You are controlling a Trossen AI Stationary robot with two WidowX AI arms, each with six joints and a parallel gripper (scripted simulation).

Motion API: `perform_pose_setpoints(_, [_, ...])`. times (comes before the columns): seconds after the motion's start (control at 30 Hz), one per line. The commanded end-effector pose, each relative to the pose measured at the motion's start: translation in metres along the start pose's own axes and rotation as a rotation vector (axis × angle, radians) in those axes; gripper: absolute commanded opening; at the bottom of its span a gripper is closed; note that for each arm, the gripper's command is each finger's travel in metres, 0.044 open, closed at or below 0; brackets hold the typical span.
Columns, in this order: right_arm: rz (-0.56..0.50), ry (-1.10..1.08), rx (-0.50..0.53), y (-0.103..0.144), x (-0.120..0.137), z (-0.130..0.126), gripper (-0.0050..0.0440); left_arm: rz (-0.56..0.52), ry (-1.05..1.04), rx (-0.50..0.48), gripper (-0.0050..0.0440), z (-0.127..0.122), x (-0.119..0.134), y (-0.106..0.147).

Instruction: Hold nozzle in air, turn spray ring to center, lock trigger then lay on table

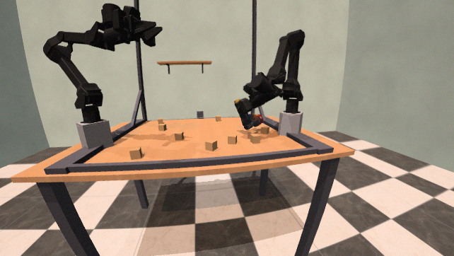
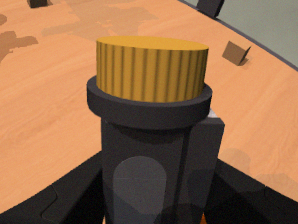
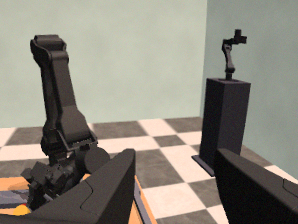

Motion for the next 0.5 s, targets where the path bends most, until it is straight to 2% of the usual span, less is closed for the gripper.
perform_pose_setpoints(0.0, [-0.015, 0.002, 0.006, 0.0007, -0.0051, -0.0012, 0.0171, -0.012, -0.006, 0.001, 0.0170, 0.0020, 0.0007, -0.0021])
perform_pose_setpoints(0.47, [-0.015, 0.002, 0.006, 0.0007, -0.0051, -0.0012, 0.0171, -0.013, -0.006, 0.001, 0.0170, 0.0058, 0.0104, -0.0084])
Point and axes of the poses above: on each arm, the point midway between the two fingers, 35 mm back from their tips, its own y axis back along the fingers, its own z axis across the jaws, x = y × z, the point moved 6 cm from there along y, back along the fingers, and after that the axes turned 12 degrees about y, right-handed, at the moved point
